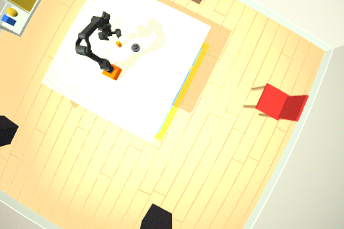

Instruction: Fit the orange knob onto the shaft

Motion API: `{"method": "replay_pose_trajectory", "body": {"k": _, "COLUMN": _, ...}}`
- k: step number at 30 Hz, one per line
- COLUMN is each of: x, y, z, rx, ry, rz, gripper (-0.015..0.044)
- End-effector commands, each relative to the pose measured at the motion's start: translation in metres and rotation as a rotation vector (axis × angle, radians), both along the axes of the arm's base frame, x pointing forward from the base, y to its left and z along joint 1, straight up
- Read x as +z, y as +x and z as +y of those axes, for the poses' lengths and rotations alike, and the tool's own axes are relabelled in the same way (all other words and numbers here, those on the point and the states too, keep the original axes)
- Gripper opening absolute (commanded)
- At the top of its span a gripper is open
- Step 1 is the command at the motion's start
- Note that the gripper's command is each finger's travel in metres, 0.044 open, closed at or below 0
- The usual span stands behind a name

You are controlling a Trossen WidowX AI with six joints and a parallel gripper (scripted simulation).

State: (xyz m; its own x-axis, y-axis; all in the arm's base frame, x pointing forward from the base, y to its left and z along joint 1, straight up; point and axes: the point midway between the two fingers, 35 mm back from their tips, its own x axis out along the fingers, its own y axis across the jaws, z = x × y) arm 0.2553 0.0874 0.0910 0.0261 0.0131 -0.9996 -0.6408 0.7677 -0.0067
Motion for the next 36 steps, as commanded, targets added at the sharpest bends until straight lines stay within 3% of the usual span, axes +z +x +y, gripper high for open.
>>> {"method": "replay_pose_trajectory", "body": {"k": 1, "x": -0.001, "y": -0.001, "z": 0.0, "rx": -0.665, "ry": 0.012, "rz": 0.003, "gripper": 0.044}}
{"method": "replay_pose_trajectory", "body": {"k": 20, "x": -0.001, "y": 0.001, "z": -0.001, "rx": -0.665, "ry": 0.012, "rz": 0.003, "gripper": 0.044}}
{"method": "replay_pose_trajectory", "body": {"k": 24, "x": -0.031, "y": 0.002, "z": -0.001, "rx": -0.665, "ry": 0.012, "rz": 0.003, "gripper": 0.044}}
{"method": "replay_pose_trajectory", "body": {"k": 36, "x": -0.049, "y": 0.002, "z": -0.001, "rx": -0.665, "ry": 0.012, "rz": 0.003, "gripper": 0.044}}
